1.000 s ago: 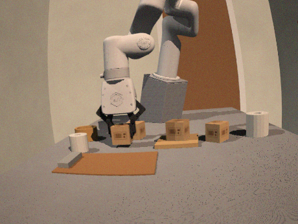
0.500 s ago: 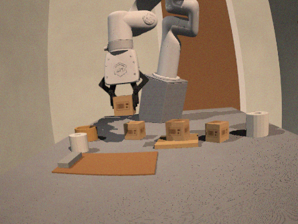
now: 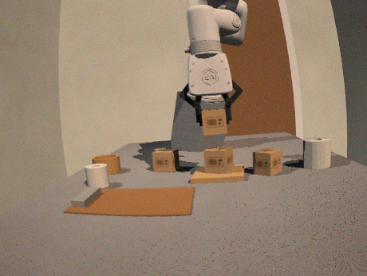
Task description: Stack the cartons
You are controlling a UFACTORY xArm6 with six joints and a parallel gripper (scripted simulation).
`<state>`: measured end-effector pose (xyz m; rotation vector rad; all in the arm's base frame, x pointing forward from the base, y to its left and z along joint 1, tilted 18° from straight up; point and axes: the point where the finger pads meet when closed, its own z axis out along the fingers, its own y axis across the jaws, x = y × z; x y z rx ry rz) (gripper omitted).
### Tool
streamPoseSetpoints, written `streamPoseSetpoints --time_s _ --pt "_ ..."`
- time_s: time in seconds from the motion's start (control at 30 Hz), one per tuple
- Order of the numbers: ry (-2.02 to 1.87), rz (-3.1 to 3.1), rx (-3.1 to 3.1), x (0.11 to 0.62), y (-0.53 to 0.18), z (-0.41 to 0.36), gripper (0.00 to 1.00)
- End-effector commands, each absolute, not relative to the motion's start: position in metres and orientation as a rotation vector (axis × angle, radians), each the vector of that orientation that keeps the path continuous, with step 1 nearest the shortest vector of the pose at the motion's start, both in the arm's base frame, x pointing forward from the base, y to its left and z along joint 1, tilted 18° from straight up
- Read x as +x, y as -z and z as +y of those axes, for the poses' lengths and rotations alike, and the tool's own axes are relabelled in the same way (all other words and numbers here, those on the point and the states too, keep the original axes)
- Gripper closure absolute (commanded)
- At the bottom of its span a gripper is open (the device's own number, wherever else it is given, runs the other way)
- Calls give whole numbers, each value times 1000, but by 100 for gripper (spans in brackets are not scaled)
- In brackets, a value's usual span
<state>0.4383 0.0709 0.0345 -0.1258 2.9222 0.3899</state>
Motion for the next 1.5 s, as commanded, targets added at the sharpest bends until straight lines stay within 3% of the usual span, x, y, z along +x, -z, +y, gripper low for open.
streamPoseSetpoints --time_s 0.0,1.0,1.03,1.47 --pt "-369 2926 -116 443 -18 81 100" --pt "-366 2927 -116 446 -5 84 100" --pt "-366 2927 -116 446 -5 84 0" --pt "-366 2927 -116 446 -5 84 0"
